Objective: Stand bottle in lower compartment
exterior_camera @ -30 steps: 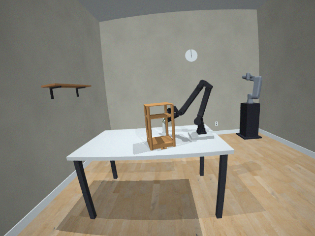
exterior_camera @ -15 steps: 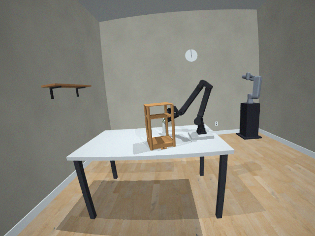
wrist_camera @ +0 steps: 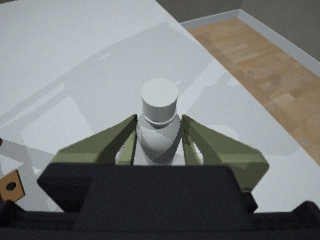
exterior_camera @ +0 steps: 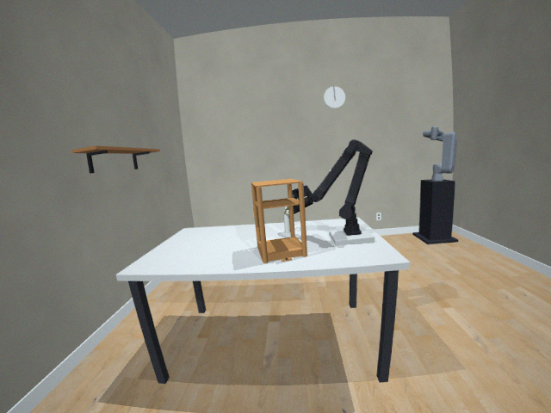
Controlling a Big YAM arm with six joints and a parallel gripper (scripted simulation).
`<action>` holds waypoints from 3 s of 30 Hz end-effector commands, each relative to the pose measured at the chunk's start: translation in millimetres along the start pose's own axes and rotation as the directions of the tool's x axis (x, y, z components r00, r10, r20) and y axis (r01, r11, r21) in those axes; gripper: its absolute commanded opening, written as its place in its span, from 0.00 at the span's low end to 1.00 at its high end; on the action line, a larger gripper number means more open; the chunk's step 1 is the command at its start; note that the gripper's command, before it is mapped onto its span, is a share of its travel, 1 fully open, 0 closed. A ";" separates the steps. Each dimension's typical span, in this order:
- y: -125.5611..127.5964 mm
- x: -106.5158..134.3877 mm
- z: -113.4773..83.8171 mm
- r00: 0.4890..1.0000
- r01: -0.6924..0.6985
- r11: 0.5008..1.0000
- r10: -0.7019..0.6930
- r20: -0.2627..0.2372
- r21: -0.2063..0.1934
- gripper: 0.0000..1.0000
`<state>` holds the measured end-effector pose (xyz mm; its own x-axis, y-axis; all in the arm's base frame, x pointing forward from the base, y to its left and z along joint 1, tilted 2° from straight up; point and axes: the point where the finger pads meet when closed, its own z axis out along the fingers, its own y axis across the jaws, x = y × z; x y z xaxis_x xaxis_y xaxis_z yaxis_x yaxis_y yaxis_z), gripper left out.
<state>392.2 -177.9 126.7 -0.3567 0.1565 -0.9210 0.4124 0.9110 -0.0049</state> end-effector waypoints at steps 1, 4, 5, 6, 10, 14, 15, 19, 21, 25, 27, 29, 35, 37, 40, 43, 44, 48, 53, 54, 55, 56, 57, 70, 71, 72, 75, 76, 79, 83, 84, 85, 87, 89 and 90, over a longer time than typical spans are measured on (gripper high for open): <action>-6.3 -10.9 -4.9 1.000 0.000 1.000 0.000 0.012 0.012 0.27; -6.4 -27.7 -6.2 1.000 0.000 1.000 -0.001 0.028 0.013 0.27; -6.4 -32.5 -6.9 1.000 0.000 1.000 -0.001 0.032 0.013 0.27; -6.5 -36.9 -7.7 0.999 0.000 1.000 -0.001 0.035 0.013 0.27; -6.5 -44.4 -9.3 0.999 0.000 1.000 -0.001 0.040 0.013 0.27; -6.6 -53.6 -11.3 0.999 0.000 1.000 0.000 0.048 0.013 0.27; -6.6 -54.9 -11.4 0.999 0.000 1.000 0.000 0.049 0.013 0.27; -6.7 -57.6 -9.5 0.998 0.000 1.000 -0.001 0.059 0.013 0.27; -6.7 -57.6 -8.5 0.998 0.000 1.000 -0.001 0.060 0.013 0.27; -6.7 -57.6 -7.4 0.998 0.000 1.000 -0.001 0.060 0.013 0.27; -6.7 -57.6 -7.2 0.998 0.000 1.000 -0.001 0.061 0.013 0.27; -6.7 -57.6 -6.8 0.998 0.000 1.000 -0.001 0.061 0.013 0.27; -6.7 -57.6 -6.1 0.998 0.000 1.000 0.000 0.061 0.013 0.27; -6.7 -57.6 -6.0 0.998 0.000 1.000 0.000 0.061 0.013 0.27; -6.7 -58.3 -5.7 0.998 0.000 1.000 0.000 0.062 0.013 0.27; -6.7 -59.1 -5.5 0.998 0.000 1.000 0.000 0.062 0.013 0.27; -6.7 -59.7 -5.1 0.998 0.000 1.000 0.000 0.059 0.013 0.27; -6.8 -63.7 -2.9 0.999 0.000 1.000 0.000 0.045 0.013 0.27; -6.8 -72.4 0.1 0.999 -0.001 1.000 0.000 0.037 0.013 0.27; -6.8 -73.6 0.5 0.999 -0.001 1.000 0.000 0.036 0.013 0.27; -6.9 -75.0 0.8 0.999 -0.001 1.000 0.000 0.037 0.013 0.27; -6.9 -76.6 1.0 0.999 -0.001 1.000 0.000 0.040 0.013 0.27; -6.9 -77.9 1.1 0.999 -0.001 1.000 0.000 0.043 0.013 0.27; -7.0 -82.4 1.0 0.998 -0.001 1.000 0.000 0.060 0.014 0.27; -7.0 -82.6 1.0 0.998 -0.001 1.000 0.000 0.060 0.014 0.27; -7.0 -82.7 1.0 0.998 -0.001 1.000 0.000 0.061 0.014 0.27; -7.0 -82.9 1.0 0.998 -0.001 1.000 0.000 0.062 0.014 0.27; -7.0 -82.9 1.0 0.998 -0.001 1.000 0.000 0.062 0.014 0.27; -7.0 -83.0 1.0 0.998 -0.001 1.000 0.000 0.062 0.014 0.27; -7.0 -83.1 0.9 0.998 -0.001 1.000 0.000 0.063 0.014 0.27; -7.0 -83.1 0.7 0.998 -0.001 1.000 0.000 0.063 0.014 0.27; -7.0 -82.9 0.3 0.998 -0.001 1.000 0.000 0.062 0.014 0.27; -6.9 -83.1 -2.1 0.998 -0.001 1.000 0.000 0.061 0.014 0.27; -6.9 -83.5 -6.2 0.998 -0.001 1.000 0.000 0.060 0.014 0.27; -6.9 -83.6 -8.6 0.998 -0.001 1.000 0.000 0.060 0.014 0.27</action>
<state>394.8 -179.1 159.3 -0.3827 0.1683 -0.9084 0.4123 0.9110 -0.0049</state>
